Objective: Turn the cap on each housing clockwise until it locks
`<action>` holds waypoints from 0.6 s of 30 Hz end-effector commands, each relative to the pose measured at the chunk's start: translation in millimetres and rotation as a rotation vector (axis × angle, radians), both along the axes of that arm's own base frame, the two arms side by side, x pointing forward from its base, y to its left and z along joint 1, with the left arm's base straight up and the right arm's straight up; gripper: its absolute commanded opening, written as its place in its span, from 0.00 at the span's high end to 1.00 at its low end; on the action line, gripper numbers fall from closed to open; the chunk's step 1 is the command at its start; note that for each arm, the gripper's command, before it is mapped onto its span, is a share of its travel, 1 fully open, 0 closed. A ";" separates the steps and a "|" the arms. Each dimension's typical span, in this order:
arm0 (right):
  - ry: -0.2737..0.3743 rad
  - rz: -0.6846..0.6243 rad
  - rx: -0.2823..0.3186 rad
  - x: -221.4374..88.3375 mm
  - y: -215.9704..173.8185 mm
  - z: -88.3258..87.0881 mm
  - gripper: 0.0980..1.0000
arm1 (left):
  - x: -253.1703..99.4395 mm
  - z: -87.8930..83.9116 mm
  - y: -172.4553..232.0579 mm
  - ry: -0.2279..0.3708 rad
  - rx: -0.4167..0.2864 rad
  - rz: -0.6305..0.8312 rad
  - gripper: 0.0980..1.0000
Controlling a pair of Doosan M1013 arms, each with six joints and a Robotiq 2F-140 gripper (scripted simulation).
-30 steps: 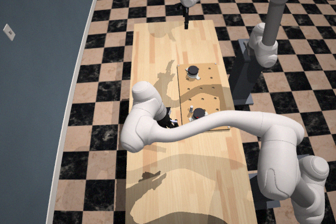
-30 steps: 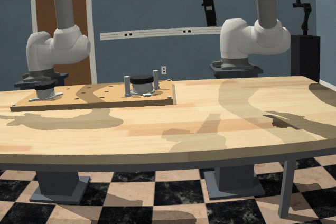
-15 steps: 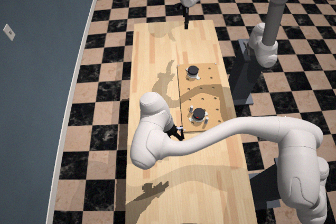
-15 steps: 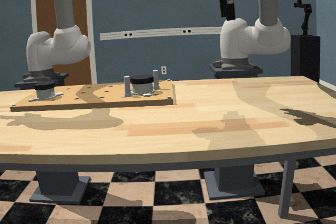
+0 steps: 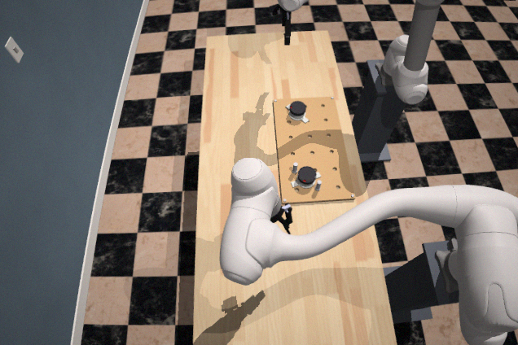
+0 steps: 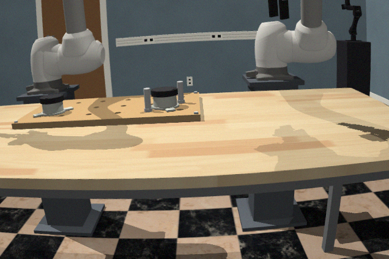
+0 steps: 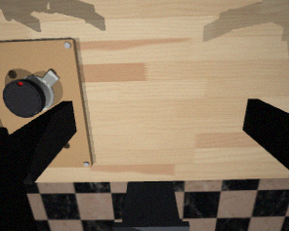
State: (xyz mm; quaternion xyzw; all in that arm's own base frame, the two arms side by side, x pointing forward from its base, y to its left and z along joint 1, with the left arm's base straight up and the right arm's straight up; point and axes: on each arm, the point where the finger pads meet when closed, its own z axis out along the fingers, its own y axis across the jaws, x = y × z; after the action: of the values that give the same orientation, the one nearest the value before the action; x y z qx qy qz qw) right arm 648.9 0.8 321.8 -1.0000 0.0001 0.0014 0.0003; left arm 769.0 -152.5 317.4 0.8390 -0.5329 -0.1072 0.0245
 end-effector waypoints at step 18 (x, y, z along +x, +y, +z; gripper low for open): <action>-0.001 0.000 0.000 0.2 0.1 0.7 0.00 | -44.1 9.8 72.4 -0.116 0.039 0.486 0.74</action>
State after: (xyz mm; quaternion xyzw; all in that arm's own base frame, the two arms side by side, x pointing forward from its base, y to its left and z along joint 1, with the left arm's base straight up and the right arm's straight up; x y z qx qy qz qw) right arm 648.9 0.8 321.8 -1.0000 0.0001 0.0014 0.0003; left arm 735.8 -95.7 324.9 0.9275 -0.3667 -0.0725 0.0080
